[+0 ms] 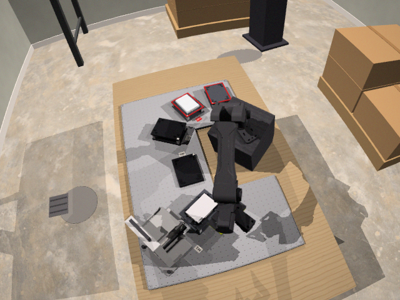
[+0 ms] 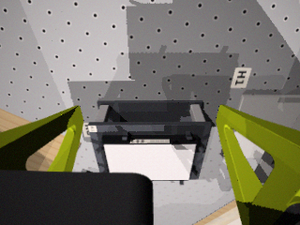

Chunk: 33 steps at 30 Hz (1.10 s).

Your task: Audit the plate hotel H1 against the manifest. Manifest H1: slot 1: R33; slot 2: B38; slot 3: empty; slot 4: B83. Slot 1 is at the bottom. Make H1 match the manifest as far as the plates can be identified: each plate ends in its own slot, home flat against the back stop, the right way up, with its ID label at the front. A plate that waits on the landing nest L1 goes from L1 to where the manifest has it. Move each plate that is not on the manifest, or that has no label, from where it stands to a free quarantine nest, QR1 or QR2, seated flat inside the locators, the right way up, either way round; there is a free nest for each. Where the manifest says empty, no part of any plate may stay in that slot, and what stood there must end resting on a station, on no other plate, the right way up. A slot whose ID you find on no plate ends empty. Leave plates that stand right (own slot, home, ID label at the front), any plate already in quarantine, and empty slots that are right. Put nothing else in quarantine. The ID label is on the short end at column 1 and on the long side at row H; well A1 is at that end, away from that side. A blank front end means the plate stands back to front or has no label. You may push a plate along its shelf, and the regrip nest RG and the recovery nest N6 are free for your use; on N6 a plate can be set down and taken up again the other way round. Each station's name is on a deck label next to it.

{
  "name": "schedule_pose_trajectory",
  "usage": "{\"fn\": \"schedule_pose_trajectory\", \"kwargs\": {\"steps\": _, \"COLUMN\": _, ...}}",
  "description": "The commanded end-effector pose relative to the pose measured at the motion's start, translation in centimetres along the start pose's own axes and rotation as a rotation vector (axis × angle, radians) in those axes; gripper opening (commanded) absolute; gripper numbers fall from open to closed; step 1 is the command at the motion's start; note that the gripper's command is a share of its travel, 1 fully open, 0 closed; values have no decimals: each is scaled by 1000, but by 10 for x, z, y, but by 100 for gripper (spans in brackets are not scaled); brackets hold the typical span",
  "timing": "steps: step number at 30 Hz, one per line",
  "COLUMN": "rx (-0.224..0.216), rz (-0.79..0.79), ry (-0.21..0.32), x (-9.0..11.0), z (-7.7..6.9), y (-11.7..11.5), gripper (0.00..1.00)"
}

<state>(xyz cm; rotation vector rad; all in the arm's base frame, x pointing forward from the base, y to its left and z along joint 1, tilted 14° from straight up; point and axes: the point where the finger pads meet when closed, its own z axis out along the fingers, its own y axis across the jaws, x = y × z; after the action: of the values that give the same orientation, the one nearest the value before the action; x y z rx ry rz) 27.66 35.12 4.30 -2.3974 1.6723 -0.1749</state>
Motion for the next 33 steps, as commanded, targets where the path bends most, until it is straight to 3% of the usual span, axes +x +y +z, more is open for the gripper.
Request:
{"fn": "schedule_pose_trajectory", "kwargs": {"steps": 1, "rx": 11, "rz": 0, "ry": -13, "x": -3, "z": -5, "y": -3, "gripper": 100}}
{"fn": "schedule_pose_trajectory", "kwargs": {"steps": 17, "rx": 11, "rz": 0, "ry": -13, "x": -3, "z": -5, "y": -3, "gripper": 100}}
{"fn": "schedule_pose_trajectory", "kwargs": {"steps": 19, "rx": -14, "rz": -2, "ry": -3, "x": 1, "z": 11, "y": 4, "gripper": 100}}
{"fn": "schedule_pose_trajectory", "kwargs": {"steps": 33, "rx": -14, "rz": 0, "ry": -2, "x": 2, "z": 32, "y": 4, "gripper": 100}}
